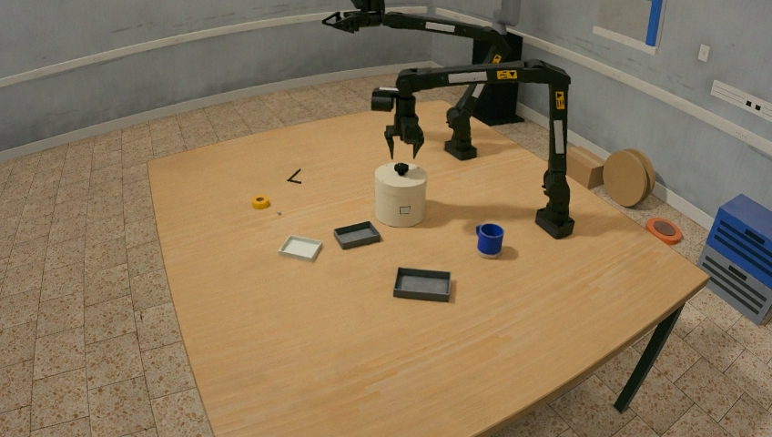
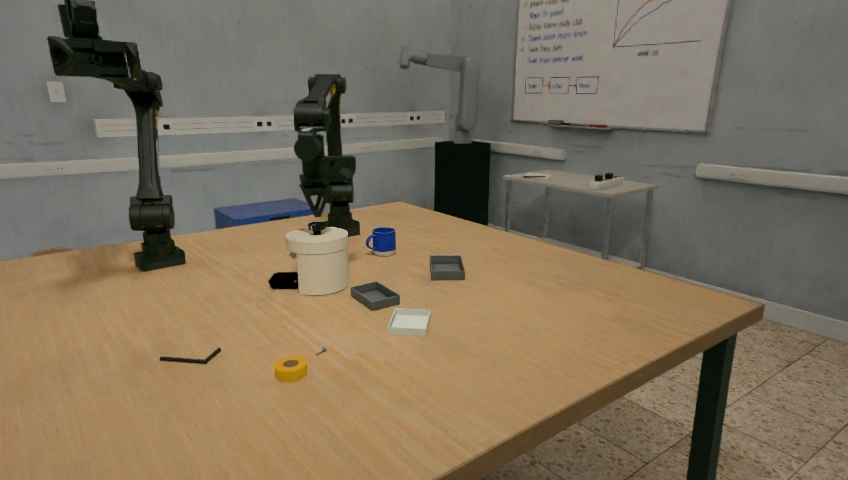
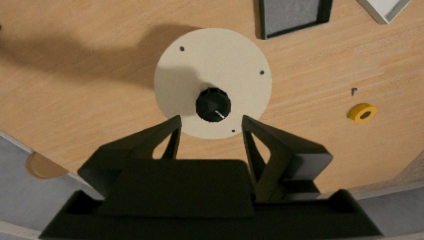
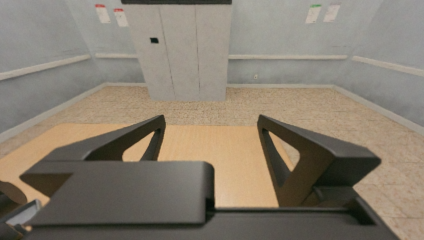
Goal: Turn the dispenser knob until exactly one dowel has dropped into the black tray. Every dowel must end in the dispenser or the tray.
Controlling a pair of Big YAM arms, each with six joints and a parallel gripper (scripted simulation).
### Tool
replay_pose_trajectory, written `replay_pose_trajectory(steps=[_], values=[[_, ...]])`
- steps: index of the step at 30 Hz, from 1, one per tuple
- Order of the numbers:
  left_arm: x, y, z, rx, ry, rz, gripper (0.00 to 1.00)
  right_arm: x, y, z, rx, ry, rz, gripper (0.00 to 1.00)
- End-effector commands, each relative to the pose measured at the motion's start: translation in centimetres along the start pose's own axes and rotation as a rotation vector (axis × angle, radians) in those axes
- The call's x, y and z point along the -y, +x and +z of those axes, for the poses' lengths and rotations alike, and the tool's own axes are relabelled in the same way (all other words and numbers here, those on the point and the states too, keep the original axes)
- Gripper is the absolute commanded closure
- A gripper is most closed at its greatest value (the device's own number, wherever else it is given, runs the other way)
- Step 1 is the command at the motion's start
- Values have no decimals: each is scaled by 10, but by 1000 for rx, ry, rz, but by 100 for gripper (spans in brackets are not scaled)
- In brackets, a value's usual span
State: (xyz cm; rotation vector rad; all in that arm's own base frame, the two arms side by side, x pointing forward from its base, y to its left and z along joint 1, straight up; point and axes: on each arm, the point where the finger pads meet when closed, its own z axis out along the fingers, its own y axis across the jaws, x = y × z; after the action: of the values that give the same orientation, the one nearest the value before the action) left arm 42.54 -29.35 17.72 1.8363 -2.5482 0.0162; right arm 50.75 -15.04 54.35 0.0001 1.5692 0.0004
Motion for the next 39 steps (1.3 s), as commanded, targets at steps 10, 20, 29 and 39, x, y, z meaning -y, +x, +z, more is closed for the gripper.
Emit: replay_pose_trajectory(steps=[10, 20, 29, 39], values=[[13, -19, -35, -26, 113, 71, 31, -13, -7, -2, 29, -9, -28, 0], [36, -46, -56, -21, 293, 241, 31, -29, -5, 1, 34, -8, -24, 0], [58, -66, -81, 12, 443, 355, 31, -38, -27, -1, 76, 1, -31, 0], [65, -115, -112, 123, 626, 494, 31, -61, 1, 5, 43, -8, -26, 0]])
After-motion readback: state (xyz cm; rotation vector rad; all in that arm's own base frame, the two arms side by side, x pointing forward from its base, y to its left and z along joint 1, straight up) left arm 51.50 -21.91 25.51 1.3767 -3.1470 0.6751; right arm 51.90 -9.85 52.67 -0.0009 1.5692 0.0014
